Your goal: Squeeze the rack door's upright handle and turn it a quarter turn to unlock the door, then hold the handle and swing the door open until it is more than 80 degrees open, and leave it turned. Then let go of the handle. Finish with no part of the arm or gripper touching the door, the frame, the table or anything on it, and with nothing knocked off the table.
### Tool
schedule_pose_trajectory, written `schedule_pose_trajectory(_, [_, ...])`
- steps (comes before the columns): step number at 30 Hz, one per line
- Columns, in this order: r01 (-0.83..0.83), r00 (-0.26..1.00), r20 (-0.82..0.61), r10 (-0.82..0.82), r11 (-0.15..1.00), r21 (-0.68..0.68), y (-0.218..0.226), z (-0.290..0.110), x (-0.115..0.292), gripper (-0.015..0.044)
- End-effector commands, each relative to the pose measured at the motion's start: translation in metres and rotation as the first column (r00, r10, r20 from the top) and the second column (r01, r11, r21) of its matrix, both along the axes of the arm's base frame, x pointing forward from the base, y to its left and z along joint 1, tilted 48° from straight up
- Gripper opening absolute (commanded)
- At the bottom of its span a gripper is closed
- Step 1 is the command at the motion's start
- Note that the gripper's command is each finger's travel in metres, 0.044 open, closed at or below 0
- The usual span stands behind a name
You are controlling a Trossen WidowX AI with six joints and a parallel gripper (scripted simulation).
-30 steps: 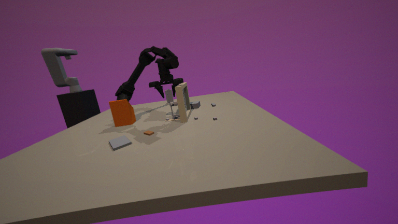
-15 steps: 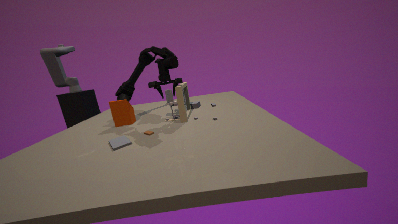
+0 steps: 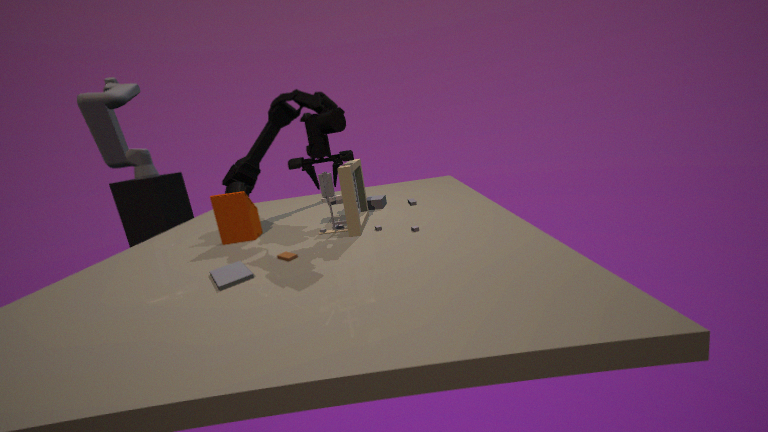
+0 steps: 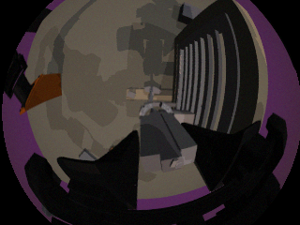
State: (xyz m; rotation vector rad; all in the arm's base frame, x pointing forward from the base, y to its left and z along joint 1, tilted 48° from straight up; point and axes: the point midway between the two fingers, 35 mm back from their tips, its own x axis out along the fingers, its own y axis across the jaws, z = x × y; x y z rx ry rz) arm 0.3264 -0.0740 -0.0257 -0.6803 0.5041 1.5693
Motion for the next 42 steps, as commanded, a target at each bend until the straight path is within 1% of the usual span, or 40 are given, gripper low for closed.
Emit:
schedule_pose_trajectory(1, [-0.004,1.0,0.003,0.004,1.0,0.001,0.0011,0.0001,0.0005,0.0195])
schedule_pose_trajectory(27, [-0.004,1.0,0.003,0.004,1.0,0.001,0.0011,0.0001,0.0005,0.0023])
schedule_pose_trajectory(31, [0.006,1.0,-0.008,-0.006,1.0,0.001,0.0012,0.0003,-0.0001,0.0023])
schedule_pose_trajectory(42, [0.164,0.97,-0.179,-0.166,0.986,-0.023,0.004,0.0038,-0.0091,0.0023])
